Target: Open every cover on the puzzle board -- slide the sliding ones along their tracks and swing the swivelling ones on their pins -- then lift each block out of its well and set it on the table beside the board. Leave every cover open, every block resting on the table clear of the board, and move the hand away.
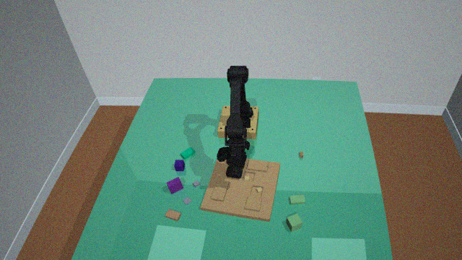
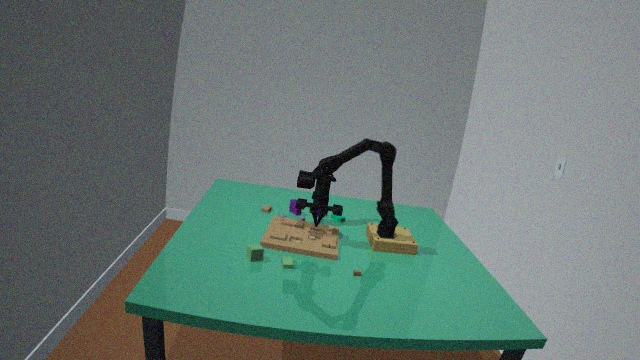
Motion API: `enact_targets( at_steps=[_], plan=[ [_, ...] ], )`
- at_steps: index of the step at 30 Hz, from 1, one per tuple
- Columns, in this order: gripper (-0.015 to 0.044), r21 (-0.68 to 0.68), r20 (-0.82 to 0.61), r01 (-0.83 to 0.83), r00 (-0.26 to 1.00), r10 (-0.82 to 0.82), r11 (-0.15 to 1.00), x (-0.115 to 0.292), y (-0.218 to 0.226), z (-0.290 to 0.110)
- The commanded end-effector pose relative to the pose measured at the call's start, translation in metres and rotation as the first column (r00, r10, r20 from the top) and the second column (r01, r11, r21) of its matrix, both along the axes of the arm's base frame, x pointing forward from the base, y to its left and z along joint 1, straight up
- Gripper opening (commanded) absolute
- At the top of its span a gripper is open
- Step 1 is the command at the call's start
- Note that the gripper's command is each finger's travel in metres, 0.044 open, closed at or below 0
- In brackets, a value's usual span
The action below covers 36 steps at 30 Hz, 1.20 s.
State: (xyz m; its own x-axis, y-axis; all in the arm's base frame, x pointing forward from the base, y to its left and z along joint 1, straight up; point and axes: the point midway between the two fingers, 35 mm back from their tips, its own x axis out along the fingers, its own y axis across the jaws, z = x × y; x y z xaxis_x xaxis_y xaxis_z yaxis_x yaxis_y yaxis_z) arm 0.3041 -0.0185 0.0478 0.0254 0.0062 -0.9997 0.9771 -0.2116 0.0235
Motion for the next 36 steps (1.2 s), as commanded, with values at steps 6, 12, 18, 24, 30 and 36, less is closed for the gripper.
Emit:
enact_targets(
  at_steps=[6,12,18,24,30,36],
  plan=[
    [0.0000,-0.003,0.000,-0.003,1.000,0.003,1.000,-0.001,-0.002,0.011],
    [0.0000,0.000,-0.001,0.000,1.000,0.000,1.000,-0.007,0.005,0.013],
    [0.0000,0.001,-0.003,0.000,1.000,0.000,1.000,-0.033,0.028,0.019],
    [0.0000,0.002,-0.006,0.000,1.000,0.000,1.000,-0.061,0.046,0.022],
    [0.0000,0.002,-0.008,0.000,1.000,0.000,1.000,-0.086,0.059,0.023],
    [0.0000,0.002,-0.008,0.000,1.000,0.000,1.000,-0.087,0.059,0.023]
  ],
)
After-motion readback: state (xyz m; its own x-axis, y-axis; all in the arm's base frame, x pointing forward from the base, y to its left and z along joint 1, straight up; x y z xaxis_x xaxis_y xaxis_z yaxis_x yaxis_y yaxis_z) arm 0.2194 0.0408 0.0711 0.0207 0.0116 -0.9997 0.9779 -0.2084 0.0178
